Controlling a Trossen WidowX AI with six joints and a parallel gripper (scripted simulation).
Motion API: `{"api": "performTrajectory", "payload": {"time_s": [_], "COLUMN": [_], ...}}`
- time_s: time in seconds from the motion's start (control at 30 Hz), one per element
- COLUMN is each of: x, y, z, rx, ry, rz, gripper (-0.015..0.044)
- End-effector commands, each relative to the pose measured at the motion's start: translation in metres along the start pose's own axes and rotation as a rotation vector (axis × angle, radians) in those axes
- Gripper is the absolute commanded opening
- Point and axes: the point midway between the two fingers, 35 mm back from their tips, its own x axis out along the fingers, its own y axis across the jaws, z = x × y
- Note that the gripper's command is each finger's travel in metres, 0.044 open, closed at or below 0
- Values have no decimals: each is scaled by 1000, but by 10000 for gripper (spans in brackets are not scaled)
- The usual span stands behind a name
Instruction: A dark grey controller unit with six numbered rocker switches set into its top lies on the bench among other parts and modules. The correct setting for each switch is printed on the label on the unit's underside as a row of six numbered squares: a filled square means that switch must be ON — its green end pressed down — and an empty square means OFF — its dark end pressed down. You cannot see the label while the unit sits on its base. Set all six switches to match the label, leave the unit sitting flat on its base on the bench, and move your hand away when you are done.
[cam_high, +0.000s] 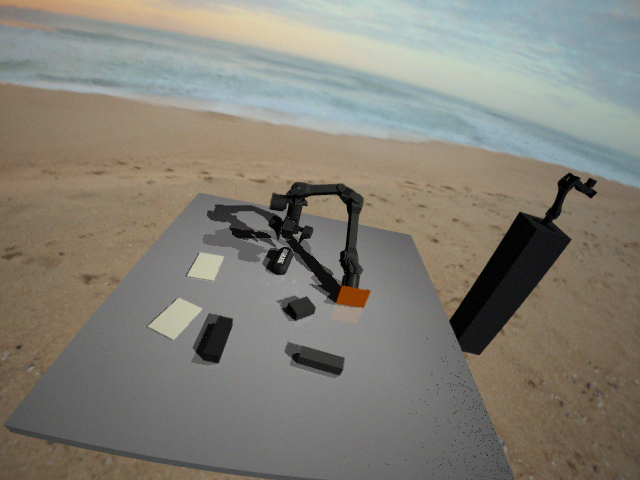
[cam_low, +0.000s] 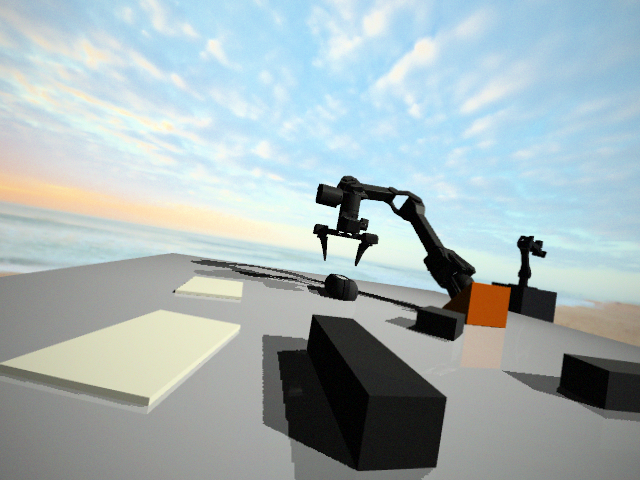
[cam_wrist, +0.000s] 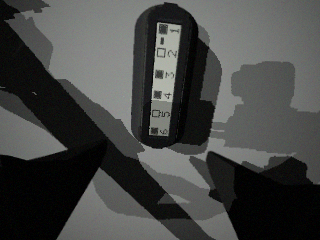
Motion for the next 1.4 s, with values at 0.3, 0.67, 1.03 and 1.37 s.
{"api": "performTrajectory", "payload": {"time_s": [0.3,0.67,1.03,1.37], "x": [9,27,45,60], "y": [-2,-3,-2,-1], "z": [0,1,0,-1], "rx": [-48,-48,-48,-48], "ry": [-7,-7,-6,-3], "rz": [10,9,8,7], "gripper": [440,440,440,440]}}
